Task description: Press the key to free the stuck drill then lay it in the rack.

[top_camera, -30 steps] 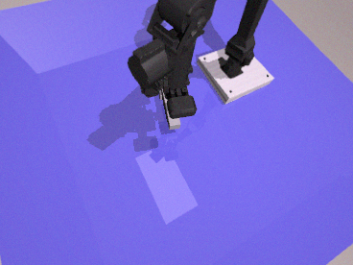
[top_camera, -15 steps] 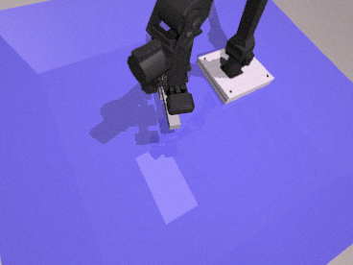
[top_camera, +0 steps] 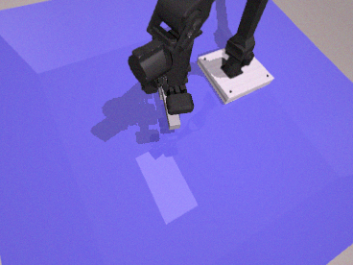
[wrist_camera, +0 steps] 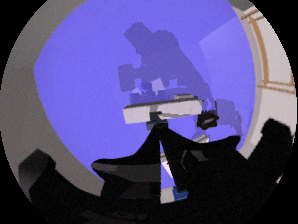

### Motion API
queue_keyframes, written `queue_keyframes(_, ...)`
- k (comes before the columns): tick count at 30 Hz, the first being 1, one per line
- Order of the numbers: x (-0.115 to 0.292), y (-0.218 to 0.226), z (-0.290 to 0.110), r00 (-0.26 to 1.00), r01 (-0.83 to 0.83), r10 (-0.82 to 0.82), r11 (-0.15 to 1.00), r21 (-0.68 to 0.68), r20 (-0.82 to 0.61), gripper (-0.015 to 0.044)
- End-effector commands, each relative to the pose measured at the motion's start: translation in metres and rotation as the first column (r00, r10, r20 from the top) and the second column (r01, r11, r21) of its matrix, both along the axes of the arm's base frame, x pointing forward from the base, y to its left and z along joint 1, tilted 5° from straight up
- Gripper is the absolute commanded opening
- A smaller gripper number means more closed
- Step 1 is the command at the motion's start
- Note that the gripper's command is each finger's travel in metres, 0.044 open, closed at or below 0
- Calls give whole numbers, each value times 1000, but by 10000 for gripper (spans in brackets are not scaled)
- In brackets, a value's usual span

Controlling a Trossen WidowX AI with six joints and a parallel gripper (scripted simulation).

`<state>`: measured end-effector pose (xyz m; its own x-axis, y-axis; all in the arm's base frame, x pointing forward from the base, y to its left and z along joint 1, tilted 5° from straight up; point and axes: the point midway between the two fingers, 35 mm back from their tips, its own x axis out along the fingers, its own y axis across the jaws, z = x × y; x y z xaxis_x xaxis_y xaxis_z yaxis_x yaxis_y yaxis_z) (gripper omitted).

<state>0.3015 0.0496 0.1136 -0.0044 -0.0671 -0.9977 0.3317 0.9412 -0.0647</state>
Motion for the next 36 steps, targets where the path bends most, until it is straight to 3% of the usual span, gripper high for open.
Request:
queue_keyframes(1, 0, 1, -6, 1000, -5, 5, 1000, 2, -12, 0)
queue_keyframes(36, -4, 4, -18, 1000, -5, 5, 1000, 2, -12, 0)
